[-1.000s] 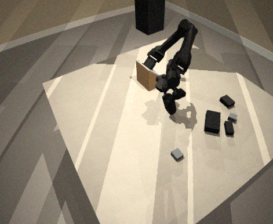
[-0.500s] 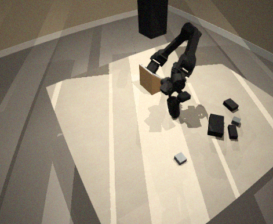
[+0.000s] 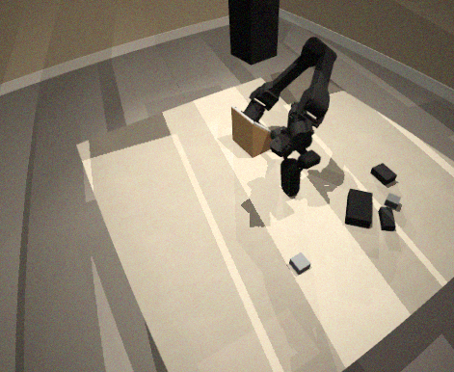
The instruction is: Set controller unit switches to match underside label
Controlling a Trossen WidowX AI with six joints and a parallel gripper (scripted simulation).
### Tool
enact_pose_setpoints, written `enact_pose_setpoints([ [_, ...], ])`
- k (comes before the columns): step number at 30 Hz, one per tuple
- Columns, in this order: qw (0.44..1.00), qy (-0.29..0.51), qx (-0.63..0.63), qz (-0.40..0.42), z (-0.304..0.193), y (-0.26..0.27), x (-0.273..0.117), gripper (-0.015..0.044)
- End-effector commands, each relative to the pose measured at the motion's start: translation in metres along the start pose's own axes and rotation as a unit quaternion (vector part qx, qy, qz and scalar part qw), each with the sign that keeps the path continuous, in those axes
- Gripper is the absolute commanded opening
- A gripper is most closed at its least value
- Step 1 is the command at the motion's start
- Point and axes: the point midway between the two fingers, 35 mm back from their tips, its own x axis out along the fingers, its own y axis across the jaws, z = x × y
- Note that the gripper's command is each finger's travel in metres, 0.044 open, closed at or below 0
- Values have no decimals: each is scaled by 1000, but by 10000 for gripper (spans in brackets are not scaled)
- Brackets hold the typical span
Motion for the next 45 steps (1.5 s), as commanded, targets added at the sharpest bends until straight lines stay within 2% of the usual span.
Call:
enact_pose_setpoints([
  [1,1000,3,2,-3,-5,-1,1,338],
  [45,1000,4,2,-4,-41,-1,5,338],
])
